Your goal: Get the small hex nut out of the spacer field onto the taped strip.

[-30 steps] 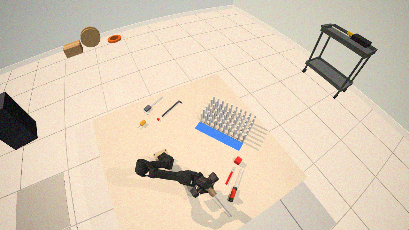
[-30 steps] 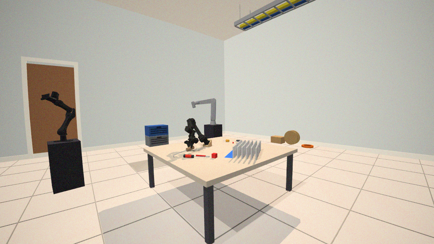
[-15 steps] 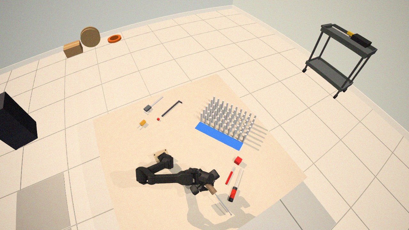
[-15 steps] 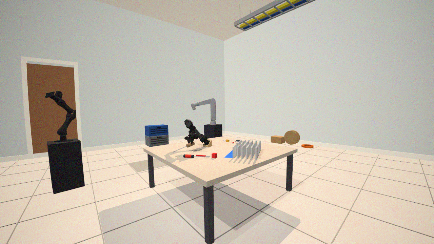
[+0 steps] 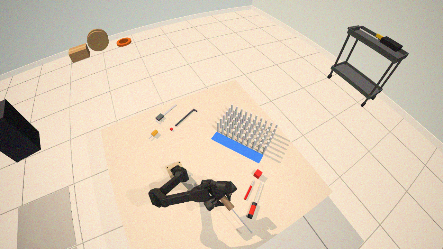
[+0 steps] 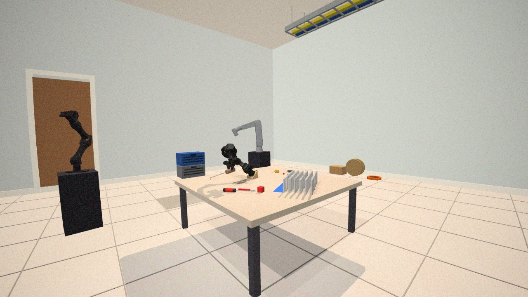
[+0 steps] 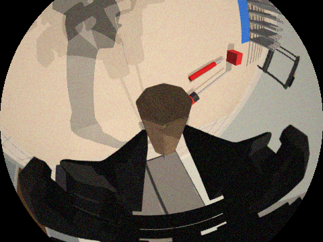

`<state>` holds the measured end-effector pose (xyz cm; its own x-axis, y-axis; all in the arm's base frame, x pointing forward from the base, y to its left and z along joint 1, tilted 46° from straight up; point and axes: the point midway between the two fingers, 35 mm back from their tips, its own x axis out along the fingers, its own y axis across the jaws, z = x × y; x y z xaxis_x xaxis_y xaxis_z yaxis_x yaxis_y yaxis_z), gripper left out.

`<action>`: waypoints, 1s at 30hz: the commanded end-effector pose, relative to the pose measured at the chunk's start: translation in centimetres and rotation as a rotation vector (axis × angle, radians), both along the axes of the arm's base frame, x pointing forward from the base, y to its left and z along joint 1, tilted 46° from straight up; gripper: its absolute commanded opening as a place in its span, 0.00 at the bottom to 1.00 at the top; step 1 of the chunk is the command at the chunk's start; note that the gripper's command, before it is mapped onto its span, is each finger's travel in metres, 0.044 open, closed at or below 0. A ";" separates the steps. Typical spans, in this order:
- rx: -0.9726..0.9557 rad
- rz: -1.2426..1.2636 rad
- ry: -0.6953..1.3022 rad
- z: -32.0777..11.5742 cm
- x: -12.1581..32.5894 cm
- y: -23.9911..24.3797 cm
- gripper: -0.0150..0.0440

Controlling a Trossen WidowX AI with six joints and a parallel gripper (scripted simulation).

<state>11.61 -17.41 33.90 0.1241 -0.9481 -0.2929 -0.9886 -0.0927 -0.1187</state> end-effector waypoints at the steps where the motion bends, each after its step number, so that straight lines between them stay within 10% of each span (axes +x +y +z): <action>1: -0.029 0.002 0.006 1.3 -0.3 0.8 0.25; 17: -0.113 0.023 0.019 4.2 -1.2 2.3 0.25; 30: 0.020 0.003 -0.379 3.3 1.5 3.1 0.25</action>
<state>12.33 -14.61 37.33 0.2030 -0.9517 -0.2303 -0.9193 -0.1042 -0.3796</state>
